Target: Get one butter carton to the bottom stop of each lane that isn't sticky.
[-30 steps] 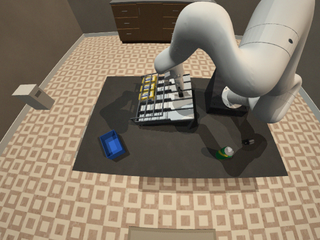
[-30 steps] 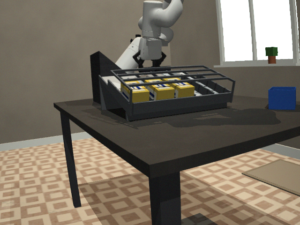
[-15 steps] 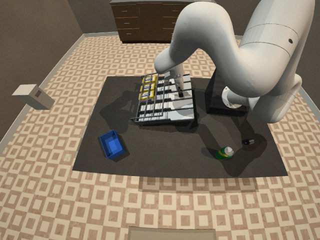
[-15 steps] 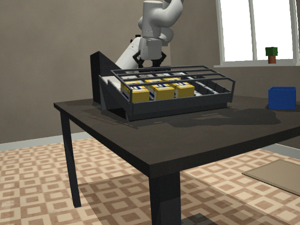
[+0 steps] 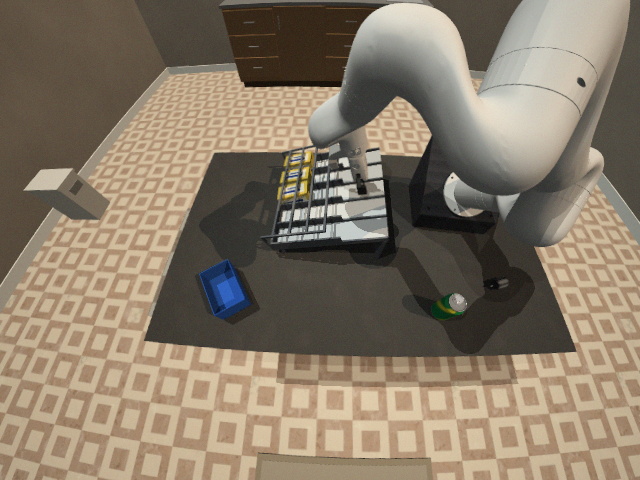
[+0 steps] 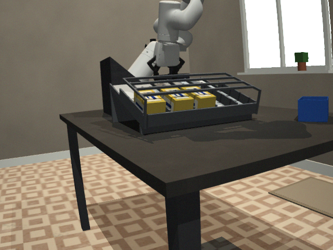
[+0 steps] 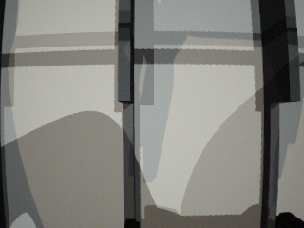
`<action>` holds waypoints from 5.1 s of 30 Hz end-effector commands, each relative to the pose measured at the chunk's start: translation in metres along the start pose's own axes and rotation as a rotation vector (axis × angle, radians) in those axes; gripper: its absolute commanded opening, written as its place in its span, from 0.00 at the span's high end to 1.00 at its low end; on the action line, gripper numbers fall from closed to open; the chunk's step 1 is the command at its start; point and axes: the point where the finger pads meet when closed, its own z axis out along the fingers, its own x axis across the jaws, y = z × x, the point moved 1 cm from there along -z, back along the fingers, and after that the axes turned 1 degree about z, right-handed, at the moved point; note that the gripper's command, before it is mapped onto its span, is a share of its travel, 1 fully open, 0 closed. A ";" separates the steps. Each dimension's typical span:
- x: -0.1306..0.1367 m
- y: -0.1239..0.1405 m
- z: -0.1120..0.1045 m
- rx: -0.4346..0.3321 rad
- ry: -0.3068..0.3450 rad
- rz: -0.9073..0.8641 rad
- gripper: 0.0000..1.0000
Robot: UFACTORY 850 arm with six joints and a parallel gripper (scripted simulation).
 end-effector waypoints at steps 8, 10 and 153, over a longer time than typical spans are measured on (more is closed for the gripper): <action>0.000 0.000 -0.001 0.001 0.001 0.000 0.13; 0.000 0.000 -0.001 0.001 0.001 0.000 0.13; 0.000 -0.001 -0.029 0.001 0.000 0.000 0.00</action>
